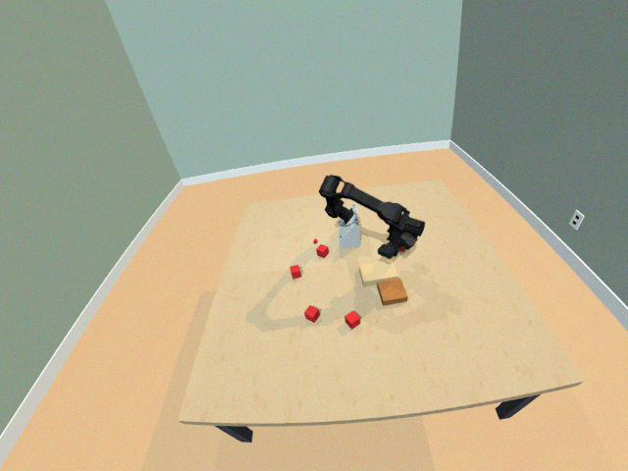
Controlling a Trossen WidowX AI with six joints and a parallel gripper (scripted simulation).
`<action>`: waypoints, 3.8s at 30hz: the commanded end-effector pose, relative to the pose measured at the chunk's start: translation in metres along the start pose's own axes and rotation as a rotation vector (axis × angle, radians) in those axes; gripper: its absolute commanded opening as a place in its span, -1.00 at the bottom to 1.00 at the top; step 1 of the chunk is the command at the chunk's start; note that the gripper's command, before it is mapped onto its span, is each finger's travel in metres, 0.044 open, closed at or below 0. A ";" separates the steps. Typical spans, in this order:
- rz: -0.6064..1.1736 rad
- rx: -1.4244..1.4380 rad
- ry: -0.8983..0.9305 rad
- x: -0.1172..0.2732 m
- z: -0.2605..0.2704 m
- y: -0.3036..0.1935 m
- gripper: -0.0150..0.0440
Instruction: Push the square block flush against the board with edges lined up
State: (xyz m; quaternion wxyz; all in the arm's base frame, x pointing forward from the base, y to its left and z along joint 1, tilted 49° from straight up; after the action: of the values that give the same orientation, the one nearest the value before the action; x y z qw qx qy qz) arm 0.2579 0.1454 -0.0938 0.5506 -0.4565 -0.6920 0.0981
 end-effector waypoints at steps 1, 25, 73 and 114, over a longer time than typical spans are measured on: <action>-0.002 -0.164 -0.004 0.001 0.000 -0.014 -0.49; 0.002 -0.765 -0.001 -0.002 0.006 -0.065 -0.49; 0.001 -0.767 -0.004 -0.056 -0.030 -0.039 -0.49; 0.002 -0.765 -0.001 -0.002 0.010 -0.065 -0.49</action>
State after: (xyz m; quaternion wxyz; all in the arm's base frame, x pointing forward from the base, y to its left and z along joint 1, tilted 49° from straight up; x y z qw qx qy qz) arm 0.2121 0.0977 -0.0702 0.3417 -0.6301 -0.6795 -0.1565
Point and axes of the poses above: the point midway between the two fingers, 35 mm back from their tips, its own x axis back along the fingers, its own z axis across the jaws, y = z × x, the point moved 7 cm from there along x, back along the fingers, and after that the axes turned 12 degrees about x, right-handed, at the moved point
